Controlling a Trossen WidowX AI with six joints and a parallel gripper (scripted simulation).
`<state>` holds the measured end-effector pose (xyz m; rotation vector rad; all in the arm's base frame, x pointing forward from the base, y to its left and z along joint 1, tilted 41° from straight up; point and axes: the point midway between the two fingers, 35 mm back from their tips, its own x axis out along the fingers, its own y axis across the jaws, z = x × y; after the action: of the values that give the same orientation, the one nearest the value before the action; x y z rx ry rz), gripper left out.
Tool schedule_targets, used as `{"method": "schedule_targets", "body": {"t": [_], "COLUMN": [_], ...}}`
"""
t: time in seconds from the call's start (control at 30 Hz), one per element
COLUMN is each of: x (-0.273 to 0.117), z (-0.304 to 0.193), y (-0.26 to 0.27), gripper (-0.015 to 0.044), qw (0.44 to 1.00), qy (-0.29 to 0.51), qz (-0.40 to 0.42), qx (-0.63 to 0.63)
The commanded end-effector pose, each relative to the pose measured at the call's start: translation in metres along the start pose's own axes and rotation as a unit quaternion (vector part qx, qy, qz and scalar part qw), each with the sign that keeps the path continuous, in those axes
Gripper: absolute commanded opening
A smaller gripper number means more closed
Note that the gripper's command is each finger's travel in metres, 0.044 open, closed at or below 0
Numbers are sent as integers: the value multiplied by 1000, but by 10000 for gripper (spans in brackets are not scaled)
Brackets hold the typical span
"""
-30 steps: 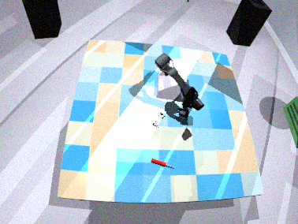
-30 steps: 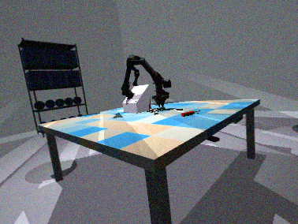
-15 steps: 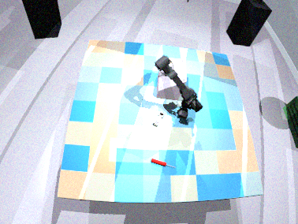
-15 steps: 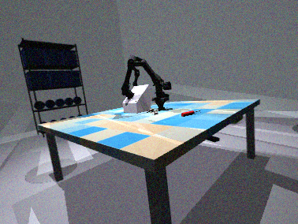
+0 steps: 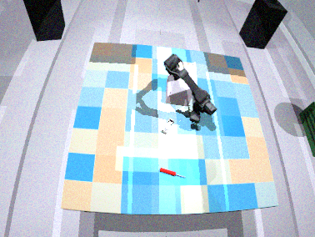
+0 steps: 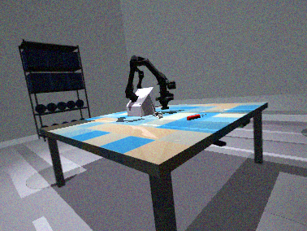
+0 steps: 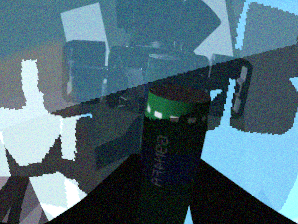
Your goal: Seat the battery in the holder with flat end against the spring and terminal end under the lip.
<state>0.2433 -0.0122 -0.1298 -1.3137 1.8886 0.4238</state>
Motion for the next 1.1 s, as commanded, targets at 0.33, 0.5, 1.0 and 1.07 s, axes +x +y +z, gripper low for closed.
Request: {"method": "schedule_targets", "body": {"t": [0.33,0.5,1.0,1.07], "x": [-28,-34,-44,-45], "z": [-23,-49,-133,-142], "y": [-38,-66,-117,-120], "gripper": [69,69,69,69], "qw": [974,922,655,624], "qy": [-13,-20,-15,-15], "qz": [-1,-5,3,3], "qx": [224,386,755,781]}}
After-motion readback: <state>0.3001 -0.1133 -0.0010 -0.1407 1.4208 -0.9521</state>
